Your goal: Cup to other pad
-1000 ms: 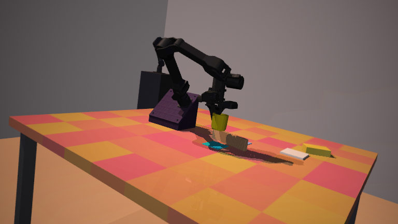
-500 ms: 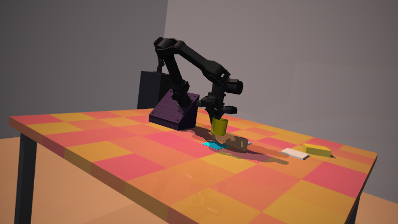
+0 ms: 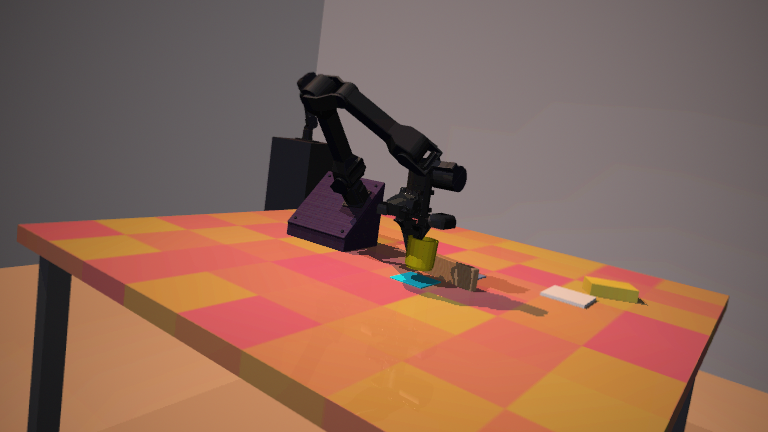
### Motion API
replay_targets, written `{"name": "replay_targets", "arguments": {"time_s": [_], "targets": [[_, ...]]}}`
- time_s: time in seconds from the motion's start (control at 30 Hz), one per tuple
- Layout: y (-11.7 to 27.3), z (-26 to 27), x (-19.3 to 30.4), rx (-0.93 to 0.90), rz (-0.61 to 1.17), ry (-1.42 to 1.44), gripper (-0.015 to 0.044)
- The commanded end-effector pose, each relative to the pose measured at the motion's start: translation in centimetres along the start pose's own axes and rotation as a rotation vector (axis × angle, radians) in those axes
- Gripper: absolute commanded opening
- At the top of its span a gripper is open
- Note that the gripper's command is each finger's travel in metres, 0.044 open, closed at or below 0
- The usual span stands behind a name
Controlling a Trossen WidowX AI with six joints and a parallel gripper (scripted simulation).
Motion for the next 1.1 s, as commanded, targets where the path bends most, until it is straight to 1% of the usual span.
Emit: {"name": "replay_targets", "arguments": {"time_s": [0.0, 0.47, 0.9, 1.07], "targets": [[-0.7, -0.2, 0.0, 0.005, -0.004, 0.009, 0.0000], [-2.4, -0.4, -0.1, 0.005, -0.006, 0.009, 0.0000], [-2.1, -0.2, -0.2, 0.000, -0.005, 0.000, 0.0000], [-2.1, -0.2, -0.2, 0.000, -0.005, 0.000, 0.0131]]}}
Point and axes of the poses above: the point midway between the two fingers, 35 mm back from their tips, its own y axis back along the fingers, its own z axis across the jaws, x = y × z, the point moved 10 cm from there along y, back along the fingers, and after that the axes turned 15 degrees about -y, right-handed, at the moved point
